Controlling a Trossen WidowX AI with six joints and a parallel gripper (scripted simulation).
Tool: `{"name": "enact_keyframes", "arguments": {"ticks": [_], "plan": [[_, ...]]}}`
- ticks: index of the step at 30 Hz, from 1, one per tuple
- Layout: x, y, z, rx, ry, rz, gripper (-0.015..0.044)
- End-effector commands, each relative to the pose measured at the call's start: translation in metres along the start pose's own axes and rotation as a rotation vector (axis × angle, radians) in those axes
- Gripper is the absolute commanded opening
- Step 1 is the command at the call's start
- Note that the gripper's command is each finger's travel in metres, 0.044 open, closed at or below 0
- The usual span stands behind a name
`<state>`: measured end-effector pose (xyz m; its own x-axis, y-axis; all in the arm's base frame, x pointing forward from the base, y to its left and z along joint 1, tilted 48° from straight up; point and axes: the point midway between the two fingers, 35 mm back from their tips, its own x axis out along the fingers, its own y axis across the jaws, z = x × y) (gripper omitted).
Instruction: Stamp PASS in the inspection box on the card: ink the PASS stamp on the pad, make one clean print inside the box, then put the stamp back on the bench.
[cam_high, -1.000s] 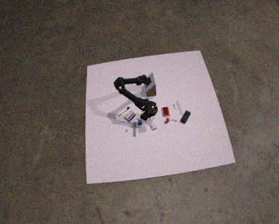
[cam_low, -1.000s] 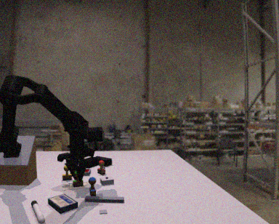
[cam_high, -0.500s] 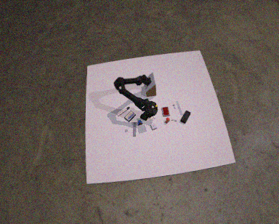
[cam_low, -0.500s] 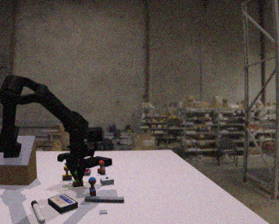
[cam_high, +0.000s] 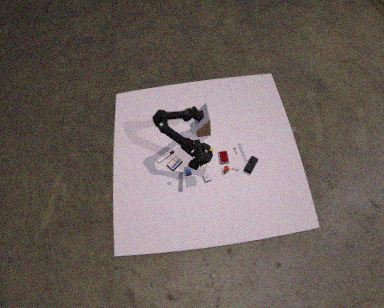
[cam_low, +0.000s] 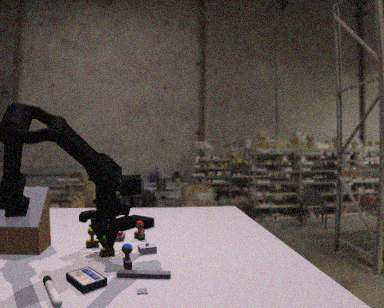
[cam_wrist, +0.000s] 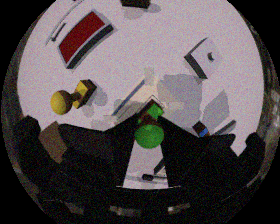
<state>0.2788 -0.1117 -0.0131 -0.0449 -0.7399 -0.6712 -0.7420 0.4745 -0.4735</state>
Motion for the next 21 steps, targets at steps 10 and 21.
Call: {"name": "enact_keyframes", "arguments": {"ticks": [10, 21], "plan": [[0.0014, -0.0006, -0.0005, 0.004, 0.003, -0.001, 0.0], [-0.0039, -0.0006, -0.0003, 0.004, 0.002, -0.001, 0.0]]}}
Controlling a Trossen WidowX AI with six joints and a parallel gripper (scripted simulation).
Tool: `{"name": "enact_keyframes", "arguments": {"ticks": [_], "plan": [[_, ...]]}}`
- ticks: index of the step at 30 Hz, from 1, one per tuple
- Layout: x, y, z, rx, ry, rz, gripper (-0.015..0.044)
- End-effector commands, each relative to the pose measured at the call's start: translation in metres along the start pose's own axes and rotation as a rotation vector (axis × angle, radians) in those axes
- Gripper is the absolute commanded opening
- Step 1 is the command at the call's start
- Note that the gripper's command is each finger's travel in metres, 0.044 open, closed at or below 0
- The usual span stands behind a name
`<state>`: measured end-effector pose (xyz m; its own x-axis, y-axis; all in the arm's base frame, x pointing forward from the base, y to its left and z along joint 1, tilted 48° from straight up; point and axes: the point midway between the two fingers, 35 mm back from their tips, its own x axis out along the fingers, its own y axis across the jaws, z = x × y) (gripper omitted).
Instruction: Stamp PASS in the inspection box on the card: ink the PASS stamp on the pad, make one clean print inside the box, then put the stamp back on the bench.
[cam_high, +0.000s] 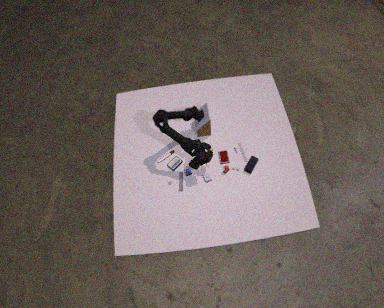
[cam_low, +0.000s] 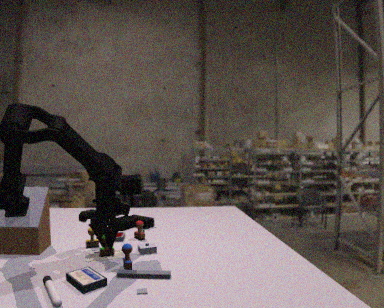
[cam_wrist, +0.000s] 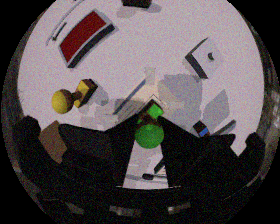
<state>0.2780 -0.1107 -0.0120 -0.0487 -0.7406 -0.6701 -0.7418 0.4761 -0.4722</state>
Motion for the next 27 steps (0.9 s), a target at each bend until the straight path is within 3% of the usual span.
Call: {"name": "enact_keyframes", "arguments": {"ticks": [1, 27], "plan": [[-0.003, -0.001, 0.0, 0.004, -0.001, -0.003, 0.0], [-0.031, -0.002, 0.003, 0.003, -0.005, 0.0, 0.0]]}}
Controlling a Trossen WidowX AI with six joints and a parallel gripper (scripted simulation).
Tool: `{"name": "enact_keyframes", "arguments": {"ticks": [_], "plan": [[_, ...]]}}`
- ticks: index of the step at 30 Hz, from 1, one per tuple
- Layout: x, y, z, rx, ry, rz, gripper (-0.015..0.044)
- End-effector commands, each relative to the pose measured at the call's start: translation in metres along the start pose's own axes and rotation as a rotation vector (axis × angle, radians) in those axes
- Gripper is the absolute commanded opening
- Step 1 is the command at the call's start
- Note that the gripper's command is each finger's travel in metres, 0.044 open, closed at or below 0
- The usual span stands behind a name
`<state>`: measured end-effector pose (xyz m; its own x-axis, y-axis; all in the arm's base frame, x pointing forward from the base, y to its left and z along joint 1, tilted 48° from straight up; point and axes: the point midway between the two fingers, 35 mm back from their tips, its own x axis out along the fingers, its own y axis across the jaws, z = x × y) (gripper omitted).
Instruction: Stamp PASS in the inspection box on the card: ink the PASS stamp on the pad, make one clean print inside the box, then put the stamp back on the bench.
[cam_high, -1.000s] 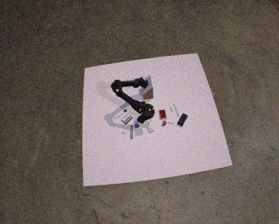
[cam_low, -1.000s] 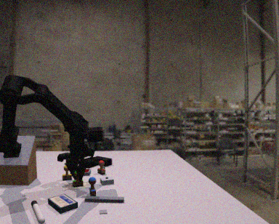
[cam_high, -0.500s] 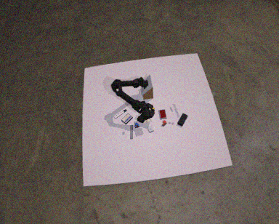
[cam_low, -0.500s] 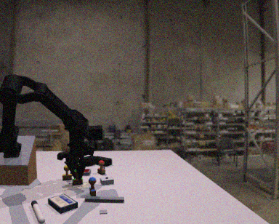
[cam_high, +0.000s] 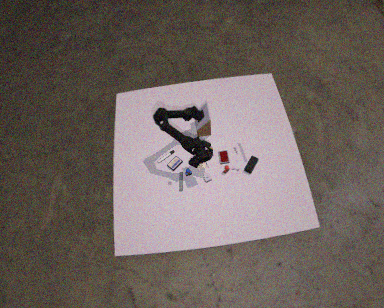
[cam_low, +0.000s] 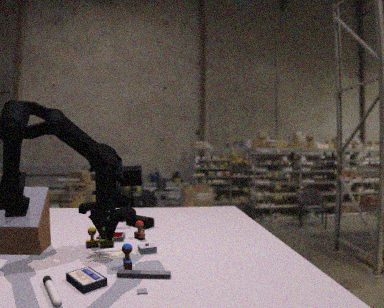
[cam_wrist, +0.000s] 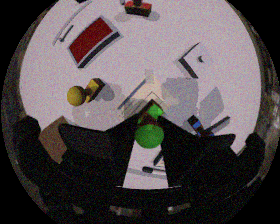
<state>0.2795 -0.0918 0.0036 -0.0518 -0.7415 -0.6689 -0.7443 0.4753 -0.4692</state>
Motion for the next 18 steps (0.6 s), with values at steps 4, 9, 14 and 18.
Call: {"name": "enact_keyframes", "arguments": {"ticks": [4, 9, 14, 18], "plan": [[-0.013, -0.002, 0.002, 0.007, -0.008, -0.001, 0.0], [-0.021, -0.002, 0.002, 0.007, -0.008, -0.001, 0.0], [-0.03, -0.002, 0.001, 0.007, -0.008, -0.001, 0.0], [-0.036, -0.002, 0.001, 0.007, -0.007, -0.002, 0.0]]}}
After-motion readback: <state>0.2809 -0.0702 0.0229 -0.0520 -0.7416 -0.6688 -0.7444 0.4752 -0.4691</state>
